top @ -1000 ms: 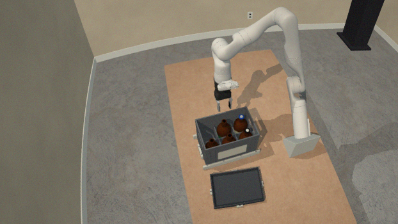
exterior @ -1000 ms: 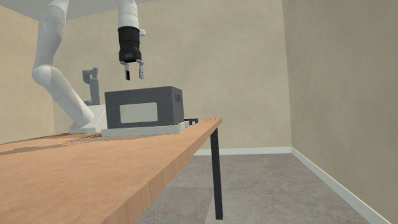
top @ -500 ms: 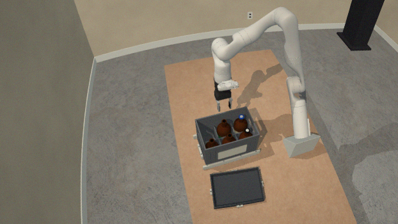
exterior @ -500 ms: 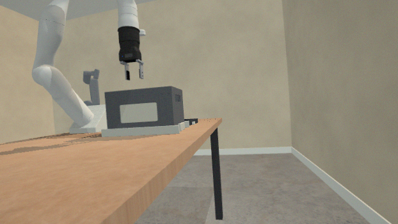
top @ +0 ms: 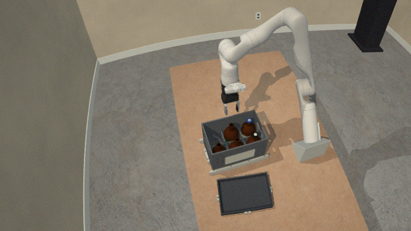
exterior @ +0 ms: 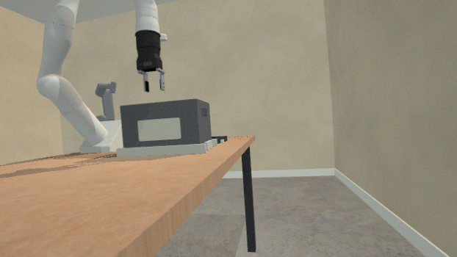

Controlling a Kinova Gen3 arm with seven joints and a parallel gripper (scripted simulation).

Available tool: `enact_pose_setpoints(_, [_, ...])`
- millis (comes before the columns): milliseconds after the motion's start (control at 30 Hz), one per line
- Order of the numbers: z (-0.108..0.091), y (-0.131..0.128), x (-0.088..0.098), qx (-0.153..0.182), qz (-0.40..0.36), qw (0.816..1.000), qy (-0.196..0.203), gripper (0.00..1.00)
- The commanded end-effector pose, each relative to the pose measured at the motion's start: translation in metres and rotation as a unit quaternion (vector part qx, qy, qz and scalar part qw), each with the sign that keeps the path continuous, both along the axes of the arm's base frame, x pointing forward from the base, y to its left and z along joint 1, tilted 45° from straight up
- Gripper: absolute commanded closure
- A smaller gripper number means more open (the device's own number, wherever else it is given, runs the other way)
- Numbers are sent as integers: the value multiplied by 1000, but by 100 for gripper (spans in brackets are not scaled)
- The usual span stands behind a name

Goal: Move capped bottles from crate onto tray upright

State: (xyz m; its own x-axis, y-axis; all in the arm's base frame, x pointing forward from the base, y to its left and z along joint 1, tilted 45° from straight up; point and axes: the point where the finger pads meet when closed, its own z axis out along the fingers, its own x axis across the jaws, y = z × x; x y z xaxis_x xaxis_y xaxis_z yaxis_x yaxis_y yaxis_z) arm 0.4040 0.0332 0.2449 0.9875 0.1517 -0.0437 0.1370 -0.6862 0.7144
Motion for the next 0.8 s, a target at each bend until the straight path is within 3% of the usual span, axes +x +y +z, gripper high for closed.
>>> enact_pose_setpoints(0, [0, 1, 0, 0, 1, 1000, 0, 0])
enact_pose_setpoints(533, [0, 1, 0, 0, 1, 1000, 0, 0])
enact_pose_setpoints(767, [-16, 16, -5, 2, 0, 1000, -1, 0])
